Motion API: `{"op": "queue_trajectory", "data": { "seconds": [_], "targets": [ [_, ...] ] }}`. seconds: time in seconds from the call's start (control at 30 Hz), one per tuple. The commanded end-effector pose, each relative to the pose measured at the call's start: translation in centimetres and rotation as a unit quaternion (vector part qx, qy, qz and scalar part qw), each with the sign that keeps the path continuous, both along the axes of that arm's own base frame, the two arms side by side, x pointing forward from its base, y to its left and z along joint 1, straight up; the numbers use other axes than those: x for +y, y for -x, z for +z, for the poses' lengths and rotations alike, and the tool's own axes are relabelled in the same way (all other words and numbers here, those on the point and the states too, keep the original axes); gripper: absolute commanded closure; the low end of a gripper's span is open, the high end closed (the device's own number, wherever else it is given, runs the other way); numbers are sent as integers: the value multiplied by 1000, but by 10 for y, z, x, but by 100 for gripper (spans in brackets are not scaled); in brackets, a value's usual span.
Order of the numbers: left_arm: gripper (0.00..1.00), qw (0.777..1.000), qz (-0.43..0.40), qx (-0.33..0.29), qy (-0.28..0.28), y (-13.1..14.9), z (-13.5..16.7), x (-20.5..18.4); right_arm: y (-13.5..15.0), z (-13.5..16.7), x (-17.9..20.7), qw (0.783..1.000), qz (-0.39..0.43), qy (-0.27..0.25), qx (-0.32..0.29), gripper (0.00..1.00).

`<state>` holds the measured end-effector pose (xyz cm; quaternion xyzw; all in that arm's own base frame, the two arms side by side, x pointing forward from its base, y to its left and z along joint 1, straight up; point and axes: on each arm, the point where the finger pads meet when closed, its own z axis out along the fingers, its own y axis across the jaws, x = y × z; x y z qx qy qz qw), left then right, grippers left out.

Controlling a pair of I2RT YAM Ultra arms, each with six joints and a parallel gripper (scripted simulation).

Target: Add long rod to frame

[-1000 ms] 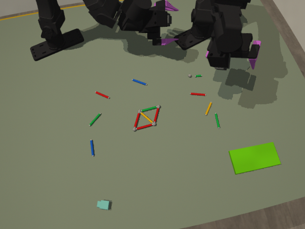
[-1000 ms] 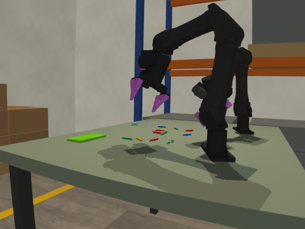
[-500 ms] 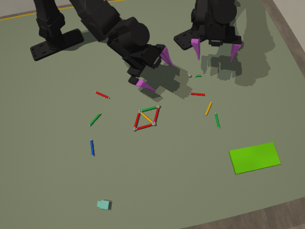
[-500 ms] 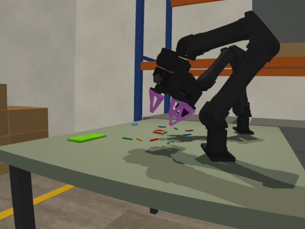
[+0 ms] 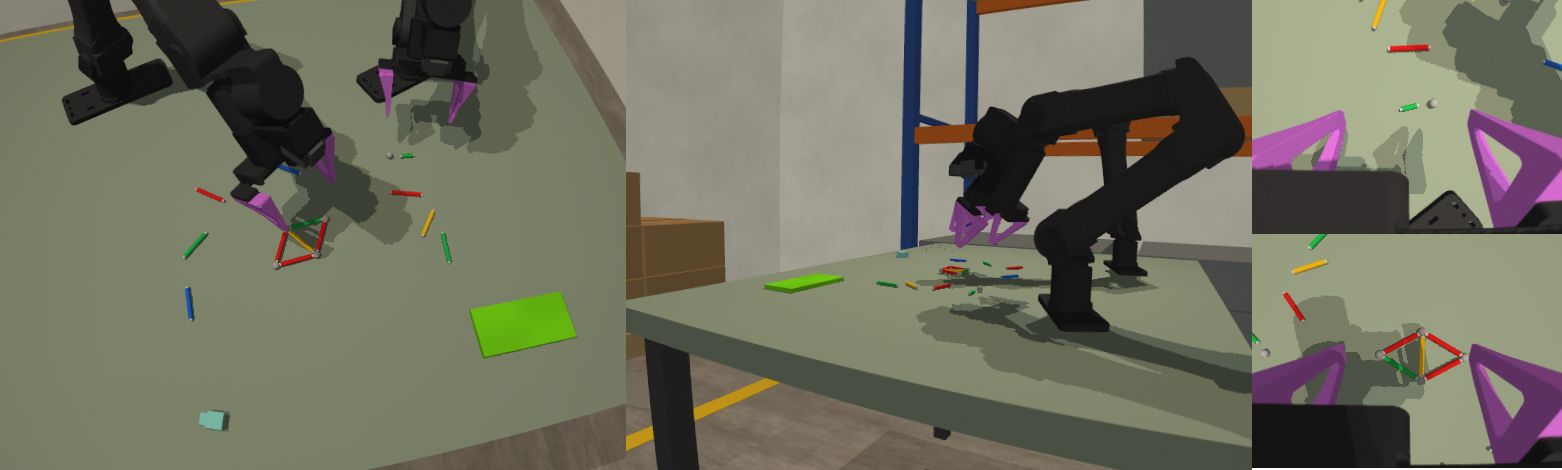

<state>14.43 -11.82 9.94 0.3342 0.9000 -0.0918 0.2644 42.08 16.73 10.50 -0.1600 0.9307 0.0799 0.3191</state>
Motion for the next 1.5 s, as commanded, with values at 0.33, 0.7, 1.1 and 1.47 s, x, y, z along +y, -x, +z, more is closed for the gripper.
{"op": "queue_trajectory", "data": {
  "seconds": [0.33,0.7,1.1,1.47],
  "targets": [
    [0,999,4,-26,30,-6,12,-9,-9,7,-15,1000,-7,27,5,0],
    [0,998,3,-45,47,-15,22,-17,-5,16,-10,1000,-1,22,-9,0],
    [0,998,4,-39,41,-58,19,-53,87,119,30,980,83,-58,-174,0],
    [0,999,1,-26,30,-62,15,-58,154,156,34,950,132,-117,-259,0]
  ]
}}
